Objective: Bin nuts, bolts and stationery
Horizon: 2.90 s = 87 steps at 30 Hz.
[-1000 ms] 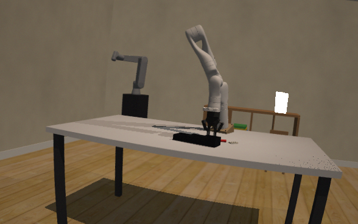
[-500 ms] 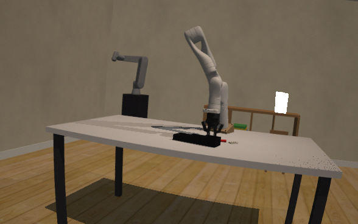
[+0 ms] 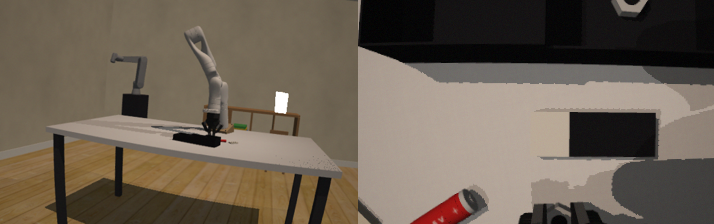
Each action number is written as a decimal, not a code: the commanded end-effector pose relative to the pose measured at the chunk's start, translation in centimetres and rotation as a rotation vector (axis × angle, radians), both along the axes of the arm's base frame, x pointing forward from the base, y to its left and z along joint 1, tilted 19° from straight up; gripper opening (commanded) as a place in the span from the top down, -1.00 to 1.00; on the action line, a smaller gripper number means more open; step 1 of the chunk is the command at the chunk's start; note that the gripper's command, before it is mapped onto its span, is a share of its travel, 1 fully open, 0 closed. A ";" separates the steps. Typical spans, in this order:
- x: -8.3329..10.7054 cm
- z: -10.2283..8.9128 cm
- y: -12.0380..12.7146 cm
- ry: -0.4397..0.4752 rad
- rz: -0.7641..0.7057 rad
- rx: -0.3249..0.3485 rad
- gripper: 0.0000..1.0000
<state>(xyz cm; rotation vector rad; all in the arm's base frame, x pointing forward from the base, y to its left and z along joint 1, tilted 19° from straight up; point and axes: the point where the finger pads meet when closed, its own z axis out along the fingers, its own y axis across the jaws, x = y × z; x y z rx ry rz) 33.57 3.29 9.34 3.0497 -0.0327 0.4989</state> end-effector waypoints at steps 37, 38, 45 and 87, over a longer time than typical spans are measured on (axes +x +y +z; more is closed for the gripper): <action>-1.1 3.6 0.2 -0.001 0.002 -0.001 0.78; -1.2 3.9 0.2 -0.001 0.002 -0.002 0.78; -1.9 5.8 0.1 0.001 0.001 -0.006 0.78; -2.0 5.6 0.2 0.001 0.000 -0.002 0.78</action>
